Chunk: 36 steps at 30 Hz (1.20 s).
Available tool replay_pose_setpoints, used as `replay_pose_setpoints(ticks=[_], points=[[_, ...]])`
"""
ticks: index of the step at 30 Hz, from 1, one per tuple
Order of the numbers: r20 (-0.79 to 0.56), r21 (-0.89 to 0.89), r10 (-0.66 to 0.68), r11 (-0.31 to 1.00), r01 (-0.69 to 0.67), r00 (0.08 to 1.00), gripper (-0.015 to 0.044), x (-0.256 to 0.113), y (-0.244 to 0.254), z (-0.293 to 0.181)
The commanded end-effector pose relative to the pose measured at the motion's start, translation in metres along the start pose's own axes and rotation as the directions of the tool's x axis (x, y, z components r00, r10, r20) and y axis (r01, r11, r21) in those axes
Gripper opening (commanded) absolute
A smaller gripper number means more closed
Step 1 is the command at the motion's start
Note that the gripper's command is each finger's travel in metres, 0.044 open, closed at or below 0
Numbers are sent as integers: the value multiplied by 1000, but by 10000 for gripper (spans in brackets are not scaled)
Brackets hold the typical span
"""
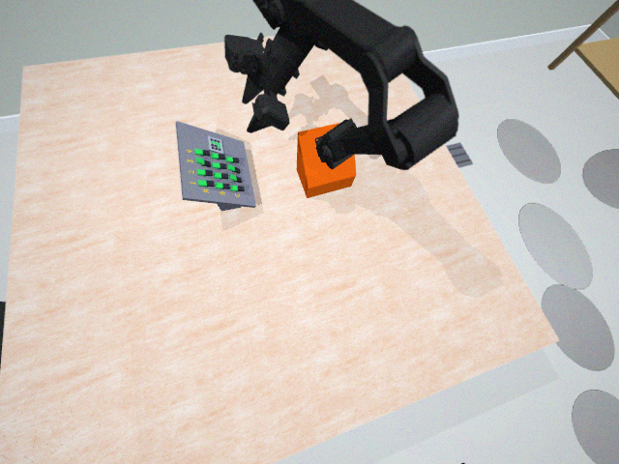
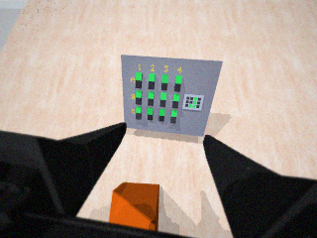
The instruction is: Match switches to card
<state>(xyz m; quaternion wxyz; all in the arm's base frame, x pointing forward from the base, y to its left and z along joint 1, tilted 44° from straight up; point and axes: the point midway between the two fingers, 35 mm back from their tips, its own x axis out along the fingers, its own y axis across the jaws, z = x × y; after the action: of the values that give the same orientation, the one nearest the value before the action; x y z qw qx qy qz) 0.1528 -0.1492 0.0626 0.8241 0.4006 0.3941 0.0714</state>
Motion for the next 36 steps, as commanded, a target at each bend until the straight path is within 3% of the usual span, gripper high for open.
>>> replay_pose_setpoints(ticks=[1, 10, 15, 20, 25, 36], points=[[-1, -1, -2, 1000, 2, 1000, 374, 2, 0, 0], [-17, -48, -25, 999, 24, 1000, 137, 93, 10, -10], [-15, -51, -20, 998, 19, 1000, 6, 99, 13, -12], [-15, -52, -21, 998, 20, 1000, 0, 101, 12, -12], [10, -52, -17, 999, 18, 1000, 0, 133, 12, -14], [13, -51, -15, 999, 16, 1000, 0, 145, 13, -14]])
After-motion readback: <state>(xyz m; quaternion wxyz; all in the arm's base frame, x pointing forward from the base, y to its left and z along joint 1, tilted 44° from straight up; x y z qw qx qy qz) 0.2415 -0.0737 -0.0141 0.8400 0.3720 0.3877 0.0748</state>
